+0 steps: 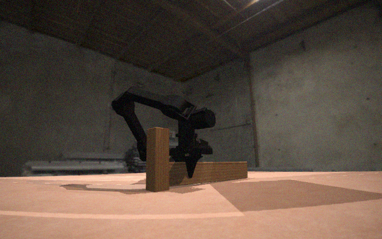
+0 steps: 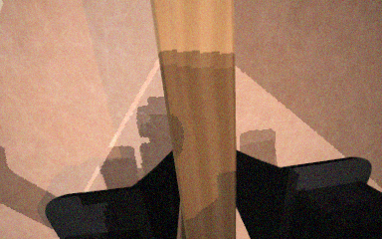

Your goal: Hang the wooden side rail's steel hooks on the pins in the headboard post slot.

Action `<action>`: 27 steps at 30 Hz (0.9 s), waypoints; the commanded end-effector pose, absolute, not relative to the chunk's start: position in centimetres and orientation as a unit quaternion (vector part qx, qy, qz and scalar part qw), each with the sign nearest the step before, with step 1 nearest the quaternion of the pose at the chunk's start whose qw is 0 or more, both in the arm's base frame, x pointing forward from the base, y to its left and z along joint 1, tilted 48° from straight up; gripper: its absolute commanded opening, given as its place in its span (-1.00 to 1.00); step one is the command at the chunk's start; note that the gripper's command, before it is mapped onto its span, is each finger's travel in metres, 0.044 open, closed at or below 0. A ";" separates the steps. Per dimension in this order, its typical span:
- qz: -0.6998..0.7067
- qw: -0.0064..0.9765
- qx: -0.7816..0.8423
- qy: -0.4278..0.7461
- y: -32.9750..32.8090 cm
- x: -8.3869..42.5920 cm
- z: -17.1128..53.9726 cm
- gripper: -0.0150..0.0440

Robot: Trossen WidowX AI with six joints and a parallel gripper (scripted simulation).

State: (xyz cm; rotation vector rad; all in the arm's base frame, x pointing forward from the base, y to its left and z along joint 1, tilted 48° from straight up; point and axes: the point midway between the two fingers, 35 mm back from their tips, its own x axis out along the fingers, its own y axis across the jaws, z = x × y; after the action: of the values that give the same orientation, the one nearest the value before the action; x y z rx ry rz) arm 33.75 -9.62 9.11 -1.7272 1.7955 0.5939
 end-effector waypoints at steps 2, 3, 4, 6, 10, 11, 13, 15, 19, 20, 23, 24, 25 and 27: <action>0.222 0.286 -0.646 0.672 -9.6 33.8 9.1 -0.14; 0.222 0.286 -0.646 0.672 -9.6 33.8 9.1 -0.05; 0.222 0.286 -0.646 0.672 -9.6 33.8 9.1 0.04; 0.222 0.286 -0.646 0.672 -9.6 33.8 9.1 0.22; 0.222 0.286 -0.646 0.672 -9.6 33.8 9.1 0.58; 0.222 0.286 -0.646 0.672 -9.5 33.8 9.3 0.67; 0.222 0.286 -0.647 0.671 -8.6 33.8 9.9 0.84; 0.220 0.286 -0.647 0.671 -7.3 33.8 11.1 1.00; 0.219 0.286 -0.648 0.671 -6.6 33.7 11.7 1.00; 0.219 0.286 -0.648 0.671 -6.6 33.7 11.7 1.00; 0.220 0.286 -0.648 0.671 -5.8 33.9 10.9 1.00; 0.220 0.286 -0.648 0.671 -5.3 33.9 10.3 1.00; 0.220 0.286 -0.648 0.671 -4.8 34.0 9.7 1.00; 0.220 0.286 -0.648 0.671 -4.6 34.0 9.5 1.00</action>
State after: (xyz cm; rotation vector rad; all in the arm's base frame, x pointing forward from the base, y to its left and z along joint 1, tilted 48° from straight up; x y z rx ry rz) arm 33.98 -5.31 10.35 -1.7341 1.7910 0.5830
